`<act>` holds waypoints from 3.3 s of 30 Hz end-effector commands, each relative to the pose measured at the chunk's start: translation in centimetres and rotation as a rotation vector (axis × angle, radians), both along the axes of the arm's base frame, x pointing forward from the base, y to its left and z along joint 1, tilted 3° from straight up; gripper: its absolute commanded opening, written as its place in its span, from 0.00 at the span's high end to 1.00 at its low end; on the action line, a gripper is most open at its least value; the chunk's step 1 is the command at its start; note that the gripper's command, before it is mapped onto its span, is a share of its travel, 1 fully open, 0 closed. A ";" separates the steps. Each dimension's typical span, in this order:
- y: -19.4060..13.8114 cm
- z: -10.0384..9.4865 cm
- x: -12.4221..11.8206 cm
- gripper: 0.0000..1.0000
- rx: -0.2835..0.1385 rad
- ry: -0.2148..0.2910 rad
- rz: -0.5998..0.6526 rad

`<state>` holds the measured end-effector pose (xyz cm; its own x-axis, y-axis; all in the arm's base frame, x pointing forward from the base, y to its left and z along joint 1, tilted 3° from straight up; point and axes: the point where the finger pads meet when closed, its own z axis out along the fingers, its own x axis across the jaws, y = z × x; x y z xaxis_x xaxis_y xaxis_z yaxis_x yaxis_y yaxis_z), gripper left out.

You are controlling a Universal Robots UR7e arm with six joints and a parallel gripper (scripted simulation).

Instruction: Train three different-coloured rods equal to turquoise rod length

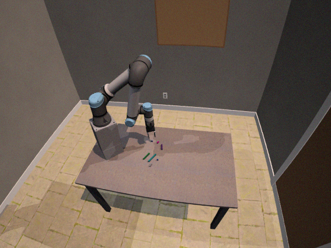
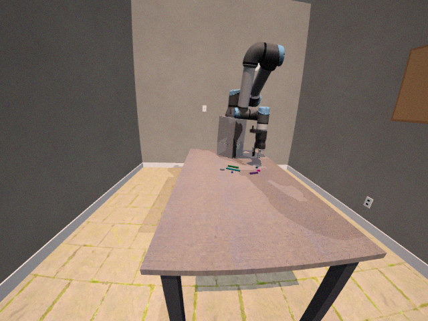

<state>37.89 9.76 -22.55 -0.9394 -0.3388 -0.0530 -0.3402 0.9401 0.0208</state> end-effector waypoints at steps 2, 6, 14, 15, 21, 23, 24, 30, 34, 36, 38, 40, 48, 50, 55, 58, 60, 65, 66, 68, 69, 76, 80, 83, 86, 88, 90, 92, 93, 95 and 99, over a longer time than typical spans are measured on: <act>-4.8 -0.5 1.6 0.00 0.005 0.005 -0.140; -9.3 -1.1 2.4 0.00 0.010 0.010 -0.268; -16.0 -1.8 2.7 0.00 0.018 0.016 -0.451; -17.1 -1.9 2.6 0.00 0.020 0.017 -0.480; -22.2 -2.5 2.0 0.00 0.027 0.022 -0.618; -23.2 -2.6 1.8 0.00 0.028 0.022 -0.645; -23.5 -2.6 1.7 0.00 0.029 0.023 -0.655; -24.2 -2.7 1.5 0.00 0.030 0.023 -0.675; -24.3 -2.7 1.5 0.46 0.030 0.023 -0.676; -24.3 -2.7 1.5 0.46 0.030 0.023 -0.676; -24.3 -2.7 1.5 0.46 0.030 0.023 -0.676; -24.3 -2.7 1.5 0.46 0.030 0.023 -0.676; -24.3 -2.7 1.5 0.46 0.030 0.023 -0.676; -24.3 -2.7 1.5 0.46 0.030 0.023 -0.676; -24.3 -2.7 1.5 0.46 0.030 0.023 -0.676; -24.3 -2.7 1.5 0.46 0.030 0.023 -0.676; -24.3 -2.7 1.5 0.46 0.030 0.023 -0.676; -24.3 -2.7 1.5 0.46 0.030 0.023 -0.676; -24.3 -2.7 1.5 0.46 0.030 0.023 -0.676; -24.3 -2.7 1.5 0.46 0.030 0.023 -0.676; -24.3 -2.7 1.5 0.46 0.030 0.023 -0.676; -24.3 -2.8 1.5 0.46 0.030 0.023 -0.676; -24.3 -2.9 1.5 0.46 0.030 0.023 -0.676; -24.3 -3.1 1.5 0.46 0.030 0.023 -0.676; -24.3 -3.4 1.5 0.46 0.030 0.023 -0.676; -24.3 -3.6 1.5 0.46 0.030 0.023 -0.676; -24.2 -3.9 1.5 0.46 0.030 0.023 -0.676; -24.2 -4.2 1.6 0.46 0.030 0.023 -0.676; -24.2 -4.3 1.6 0.46 0.030 0.023 -0.676; -24.2 -4.5 1.6 0.46 0.030 0.023 -0.676; -24.2 -4.9 1.6 0.46 0.030 0.023 -0.676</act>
<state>39.42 -14.44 -26.97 -0.9453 0.3249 -0.0291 0.3233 0.9449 0.0508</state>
